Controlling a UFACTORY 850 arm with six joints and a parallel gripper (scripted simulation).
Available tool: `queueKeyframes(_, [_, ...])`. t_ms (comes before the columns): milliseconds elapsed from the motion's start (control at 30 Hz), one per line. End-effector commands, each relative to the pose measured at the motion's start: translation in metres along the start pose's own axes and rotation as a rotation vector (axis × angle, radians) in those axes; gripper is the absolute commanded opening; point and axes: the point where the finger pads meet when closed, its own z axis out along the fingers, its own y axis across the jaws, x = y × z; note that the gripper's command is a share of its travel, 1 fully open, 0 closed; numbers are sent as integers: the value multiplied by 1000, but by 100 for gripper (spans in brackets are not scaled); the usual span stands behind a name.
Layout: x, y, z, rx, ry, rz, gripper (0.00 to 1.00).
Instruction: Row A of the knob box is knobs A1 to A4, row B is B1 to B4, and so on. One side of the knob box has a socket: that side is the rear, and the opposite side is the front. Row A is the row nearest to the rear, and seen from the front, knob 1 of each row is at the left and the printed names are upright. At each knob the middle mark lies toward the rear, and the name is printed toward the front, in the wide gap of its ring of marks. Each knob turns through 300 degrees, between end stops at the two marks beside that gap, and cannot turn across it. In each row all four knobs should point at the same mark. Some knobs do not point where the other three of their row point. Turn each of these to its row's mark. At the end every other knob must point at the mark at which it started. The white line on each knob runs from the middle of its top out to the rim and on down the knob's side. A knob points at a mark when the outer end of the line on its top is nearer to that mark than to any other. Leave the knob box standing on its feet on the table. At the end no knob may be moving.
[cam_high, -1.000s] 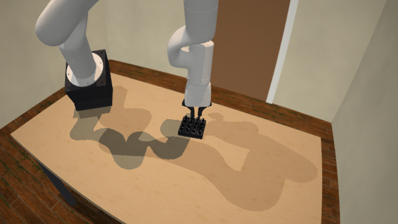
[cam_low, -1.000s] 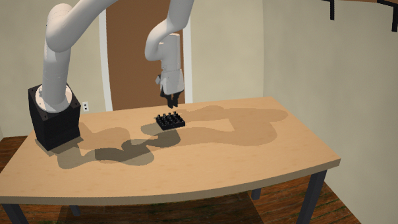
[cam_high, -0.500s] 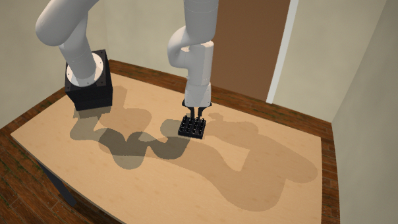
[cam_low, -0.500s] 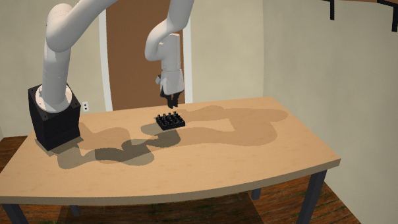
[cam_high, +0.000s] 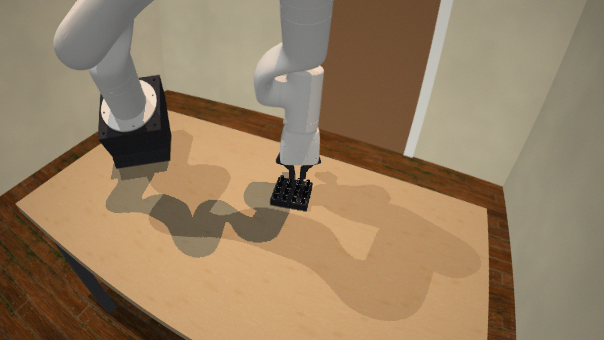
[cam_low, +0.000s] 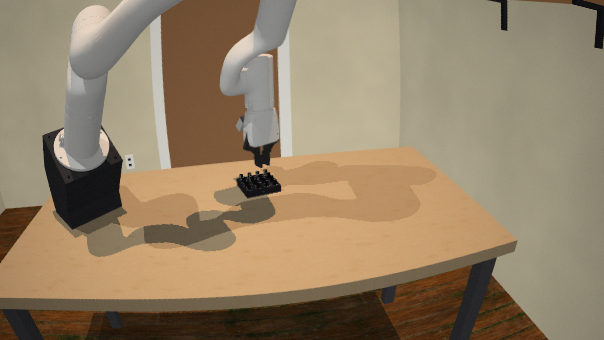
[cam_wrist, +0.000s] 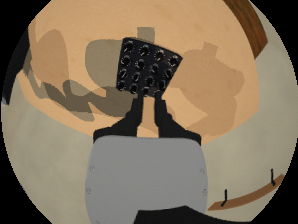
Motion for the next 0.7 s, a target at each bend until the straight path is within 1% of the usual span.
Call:
queueKeyframes(0, [0, 1, 3, -2, 0, 0, 19])
queueKeyframes(433, [0, 1, 21, -2, 0, 0, 19])
queueKeyframes(667, [0, 0, 27, -2, 0, 0, 19])
